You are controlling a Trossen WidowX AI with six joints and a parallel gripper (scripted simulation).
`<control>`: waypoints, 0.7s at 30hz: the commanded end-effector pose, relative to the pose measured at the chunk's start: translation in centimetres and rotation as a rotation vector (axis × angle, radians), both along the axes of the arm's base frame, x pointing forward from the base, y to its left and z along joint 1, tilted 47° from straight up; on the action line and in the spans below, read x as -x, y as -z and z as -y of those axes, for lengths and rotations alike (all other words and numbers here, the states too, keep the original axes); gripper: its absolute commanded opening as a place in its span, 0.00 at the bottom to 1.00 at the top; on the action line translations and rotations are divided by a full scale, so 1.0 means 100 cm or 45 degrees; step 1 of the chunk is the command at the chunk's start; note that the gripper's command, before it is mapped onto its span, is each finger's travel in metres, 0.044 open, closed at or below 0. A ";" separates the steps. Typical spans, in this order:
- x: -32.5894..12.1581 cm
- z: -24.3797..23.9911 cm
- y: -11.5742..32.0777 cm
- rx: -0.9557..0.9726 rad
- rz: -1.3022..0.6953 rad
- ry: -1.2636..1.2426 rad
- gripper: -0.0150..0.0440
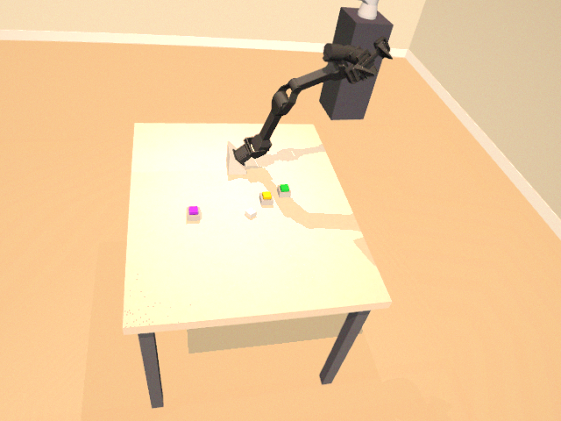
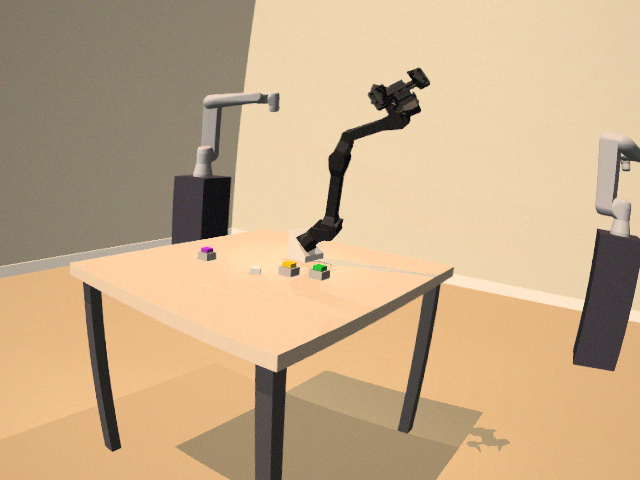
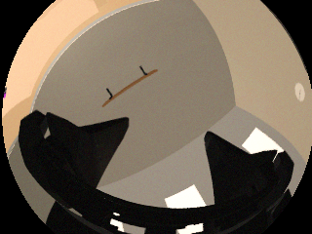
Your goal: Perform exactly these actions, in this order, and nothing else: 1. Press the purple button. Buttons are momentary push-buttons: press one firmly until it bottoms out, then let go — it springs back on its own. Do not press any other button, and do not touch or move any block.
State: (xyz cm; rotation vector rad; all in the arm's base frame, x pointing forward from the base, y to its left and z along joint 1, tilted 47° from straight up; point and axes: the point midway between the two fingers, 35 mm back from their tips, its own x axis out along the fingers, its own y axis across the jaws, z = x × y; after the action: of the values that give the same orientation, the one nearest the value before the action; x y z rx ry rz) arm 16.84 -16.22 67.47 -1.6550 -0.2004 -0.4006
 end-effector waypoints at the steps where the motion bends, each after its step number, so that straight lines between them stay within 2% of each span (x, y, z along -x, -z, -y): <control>1: 0.002 -0.002 -0.002 0.025 0.006 0.018 0.93; 6: 0.046 -0.059 -0.045 0.643 0.121 0.469 0.93; 12: 0.058 -0.130 -0.068 1.208 0.161 0.857 0.93; 16: 0.045 -0.194 -0.074 1.697 0.157 1.156 0.93; 21: 0.002 -0.263 -0.063 2.269 0.125 1.437 0.93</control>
State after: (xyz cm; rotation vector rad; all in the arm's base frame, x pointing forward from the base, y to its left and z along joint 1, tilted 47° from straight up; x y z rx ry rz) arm 13.44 5.53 74.72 -3.1421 0.3814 -1.2866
